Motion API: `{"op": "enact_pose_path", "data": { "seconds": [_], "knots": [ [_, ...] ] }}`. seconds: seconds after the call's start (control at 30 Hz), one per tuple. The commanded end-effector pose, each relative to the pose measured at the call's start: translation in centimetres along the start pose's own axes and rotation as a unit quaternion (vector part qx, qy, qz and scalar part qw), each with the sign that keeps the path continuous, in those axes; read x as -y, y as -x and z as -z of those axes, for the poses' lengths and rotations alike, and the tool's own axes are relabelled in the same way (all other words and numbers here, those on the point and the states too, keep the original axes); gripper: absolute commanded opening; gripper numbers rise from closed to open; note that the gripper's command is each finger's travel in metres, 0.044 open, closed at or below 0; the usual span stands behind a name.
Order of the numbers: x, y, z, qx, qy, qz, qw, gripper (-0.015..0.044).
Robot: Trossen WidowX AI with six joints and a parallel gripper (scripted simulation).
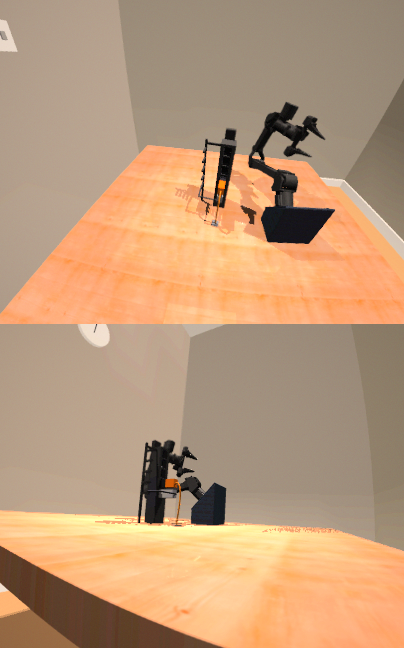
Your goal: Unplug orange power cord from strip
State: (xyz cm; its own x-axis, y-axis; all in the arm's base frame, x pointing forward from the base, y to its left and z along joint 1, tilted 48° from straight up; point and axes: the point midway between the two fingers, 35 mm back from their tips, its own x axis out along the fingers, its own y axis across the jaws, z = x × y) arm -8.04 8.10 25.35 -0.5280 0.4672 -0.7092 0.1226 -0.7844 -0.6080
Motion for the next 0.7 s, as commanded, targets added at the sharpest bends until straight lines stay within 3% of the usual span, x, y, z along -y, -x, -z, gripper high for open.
{"op": "enact_pose_path", "data": {
  "seconds": [0.0, 0.13, 0.27, 0.43, 0.67],
  "knots": [
    [0.1, -0.1, 0.2, -0.005, -0.006, -0.002, 1.000, 0.0374],
    [2.0, -1.1, 4.5, -0.097, -0.133, -0.035, 0.986, 0.0269],
    [3.0, -1.6, 10.3, -0.202, -0.280, -0.070, 0.936, 0.0164],
    [2.0, -0.9, 17.8, -0.317, -0.446, -0.107, 0.830, 0.0160],
    [-3.2, 1.5, 26.9, -0.434, -0.620, -0.157, 0.634, 0.0160]
  ]
}}
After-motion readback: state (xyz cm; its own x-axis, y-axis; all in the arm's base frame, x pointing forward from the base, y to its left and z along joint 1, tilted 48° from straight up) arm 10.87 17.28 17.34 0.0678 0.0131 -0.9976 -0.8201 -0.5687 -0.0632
